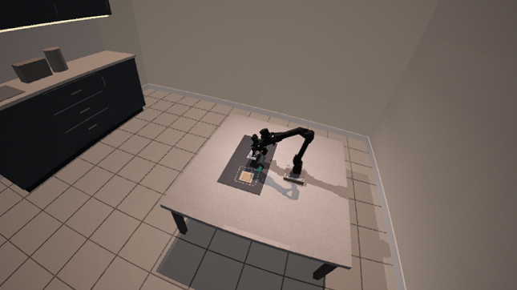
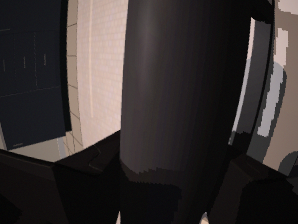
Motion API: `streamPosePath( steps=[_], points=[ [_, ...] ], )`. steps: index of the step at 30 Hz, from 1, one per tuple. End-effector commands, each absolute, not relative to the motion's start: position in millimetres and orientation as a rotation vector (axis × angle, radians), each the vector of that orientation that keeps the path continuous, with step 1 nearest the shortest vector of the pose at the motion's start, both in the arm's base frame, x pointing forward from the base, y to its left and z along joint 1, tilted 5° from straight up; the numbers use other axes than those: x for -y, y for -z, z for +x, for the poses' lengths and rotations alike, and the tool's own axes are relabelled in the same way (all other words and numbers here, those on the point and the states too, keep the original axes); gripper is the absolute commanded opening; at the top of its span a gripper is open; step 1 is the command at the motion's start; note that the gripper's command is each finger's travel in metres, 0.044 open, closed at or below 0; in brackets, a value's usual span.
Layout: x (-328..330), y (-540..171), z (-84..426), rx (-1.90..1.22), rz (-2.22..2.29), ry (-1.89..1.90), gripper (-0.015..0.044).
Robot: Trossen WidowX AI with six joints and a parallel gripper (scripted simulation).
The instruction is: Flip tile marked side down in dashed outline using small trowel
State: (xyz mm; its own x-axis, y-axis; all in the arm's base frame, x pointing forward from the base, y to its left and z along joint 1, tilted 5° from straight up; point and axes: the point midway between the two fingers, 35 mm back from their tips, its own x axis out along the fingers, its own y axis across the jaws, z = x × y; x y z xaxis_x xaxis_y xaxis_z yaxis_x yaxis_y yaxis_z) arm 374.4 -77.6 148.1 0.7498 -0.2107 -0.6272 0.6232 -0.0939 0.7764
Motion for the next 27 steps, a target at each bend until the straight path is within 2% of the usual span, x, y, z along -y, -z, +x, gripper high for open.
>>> streamPosePath(
  steps=[1,27],
  points=[
    [105.3,-152.0,377.9,-0.237,1.562,0.82,0.0],
    [258.5,-134.3,339.2,0.535,1.705,1.396,0.0]
  ],
)
